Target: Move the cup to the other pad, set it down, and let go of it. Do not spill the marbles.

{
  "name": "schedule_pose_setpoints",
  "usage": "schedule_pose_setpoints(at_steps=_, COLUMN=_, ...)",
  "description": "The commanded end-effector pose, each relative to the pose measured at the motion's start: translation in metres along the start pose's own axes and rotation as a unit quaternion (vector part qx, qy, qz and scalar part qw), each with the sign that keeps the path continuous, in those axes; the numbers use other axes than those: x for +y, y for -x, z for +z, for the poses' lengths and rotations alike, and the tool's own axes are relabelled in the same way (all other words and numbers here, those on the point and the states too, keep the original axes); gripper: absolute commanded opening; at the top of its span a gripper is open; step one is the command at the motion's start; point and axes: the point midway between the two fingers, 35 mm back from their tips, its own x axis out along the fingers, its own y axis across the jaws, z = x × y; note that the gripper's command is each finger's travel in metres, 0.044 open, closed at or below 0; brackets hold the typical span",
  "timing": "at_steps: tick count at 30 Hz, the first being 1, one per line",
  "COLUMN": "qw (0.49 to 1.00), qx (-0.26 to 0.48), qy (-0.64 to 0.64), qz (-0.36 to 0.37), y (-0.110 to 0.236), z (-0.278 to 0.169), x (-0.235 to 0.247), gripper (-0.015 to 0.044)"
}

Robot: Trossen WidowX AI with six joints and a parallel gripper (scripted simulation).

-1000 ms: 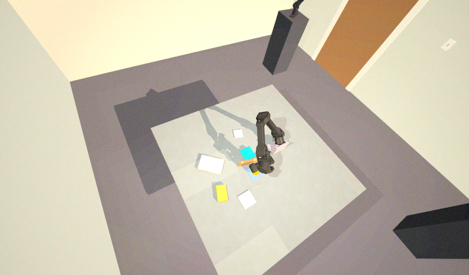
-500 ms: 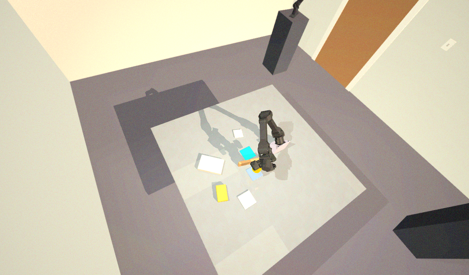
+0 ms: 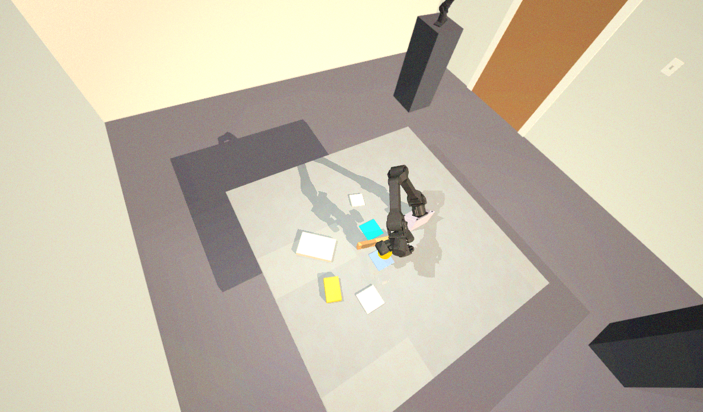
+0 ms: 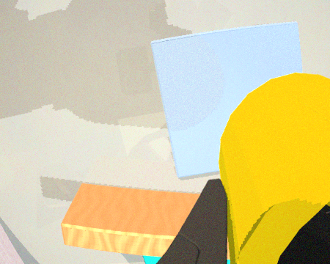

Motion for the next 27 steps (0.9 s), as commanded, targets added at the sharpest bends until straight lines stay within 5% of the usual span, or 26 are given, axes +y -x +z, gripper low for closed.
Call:
schedule_pose_setpoints(at_steps=1, qw=1.0, qx=0.0, qy=0.001, qz=0.0, y=0.0, z=0.0, x=0.0, gripper=0.0)
schedule_pose_setpoints(at_steps=27, qw=1.0, qx=0.001, qy=-0.001, qz=0.003, y=0.003, z=-0.046, x=0.01, gripper=0.0)
